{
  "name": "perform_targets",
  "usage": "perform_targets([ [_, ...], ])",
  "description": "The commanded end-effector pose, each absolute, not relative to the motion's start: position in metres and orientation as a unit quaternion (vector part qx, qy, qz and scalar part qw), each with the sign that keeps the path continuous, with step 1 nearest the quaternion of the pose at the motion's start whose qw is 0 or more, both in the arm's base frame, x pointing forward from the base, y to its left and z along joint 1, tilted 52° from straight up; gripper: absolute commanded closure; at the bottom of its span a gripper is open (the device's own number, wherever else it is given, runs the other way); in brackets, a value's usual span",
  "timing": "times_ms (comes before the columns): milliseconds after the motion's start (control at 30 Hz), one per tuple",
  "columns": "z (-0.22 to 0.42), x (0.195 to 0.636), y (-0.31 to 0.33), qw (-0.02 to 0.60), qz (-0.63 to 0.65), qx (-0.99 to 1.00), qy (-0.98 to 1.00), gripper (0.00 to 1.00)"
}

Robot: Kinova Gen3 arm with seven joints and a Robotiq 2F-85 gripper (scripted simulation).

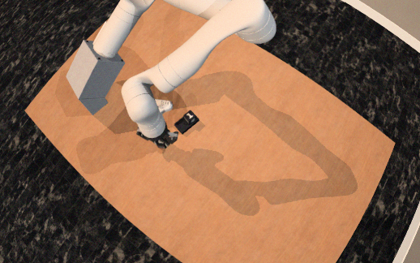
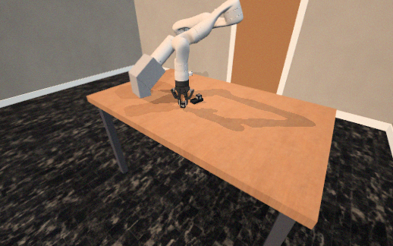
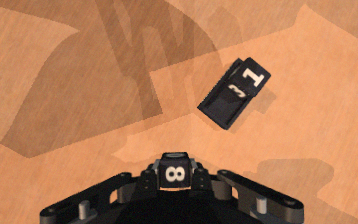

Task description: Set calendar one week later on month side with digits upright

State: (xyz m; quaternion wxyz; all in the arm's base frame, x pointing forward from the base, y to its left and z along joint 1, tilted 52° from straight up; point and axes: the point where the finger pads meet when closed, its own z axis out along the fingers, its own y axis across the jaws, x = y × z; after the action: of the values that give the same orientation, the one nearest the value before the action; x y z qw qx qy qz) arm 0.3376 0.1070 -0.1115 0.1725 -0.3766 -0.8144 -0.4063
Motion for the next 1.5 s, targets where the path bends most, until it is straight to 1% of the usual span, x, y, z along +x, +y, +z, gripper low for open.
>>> perform_targets([
  [0, -0.1113, 0.3381, 0.1062, 0.172, -0.406, -0.377, -0.814, 0.74],
  [933, -0.1113, 0.3381, 0.1062, 0.172, -0.406, -0.377, -0.814, 0.74],
  [967, -0.1113, 0.3381, 0.1062, 0.172, -0.406, -0.377, -0.814, 0.70],
  [1033, -0.1113, 0.3381, 0.1062, 0.172, -0.406, -0.377, -0.814, 0.70],
  [1067, -0.1113, 0.3381, 0.1062, 0.172, -0.406, -0.377, -0.814, 0.66],
  [1200, -0.1113, 0.3381, 0.1062, 0.172, -0.406, -0.377, -0.814, 0.66],
  [1233, -0.1113, 0.3381, 0.1062, 0.172, -0.406, -0.377, -0.814, 0.62],
  [1300, -0.1113, 0.3381, 0.1062, 0.172, -0.406, -0.377, -0.814, 0.62],
  [1333, -0.1113, 0.3381, 0.1062, 0.172, -0.406, -0.377, -0.814, 0.58],
  [1400, -0.1113, 0.3381, 0.1062, 0.172, -0.406, -0.377, -0.814, 0.58],
  [1433, -0.1113, 0.3381, 0.1062, 0.172, -0.406, -0.377, -0.814, 0.54],
  [1467, -0.1113, 0.3381, 0.1062, 0.172, -0.406, -0.377, -0.814, 0.54],
])
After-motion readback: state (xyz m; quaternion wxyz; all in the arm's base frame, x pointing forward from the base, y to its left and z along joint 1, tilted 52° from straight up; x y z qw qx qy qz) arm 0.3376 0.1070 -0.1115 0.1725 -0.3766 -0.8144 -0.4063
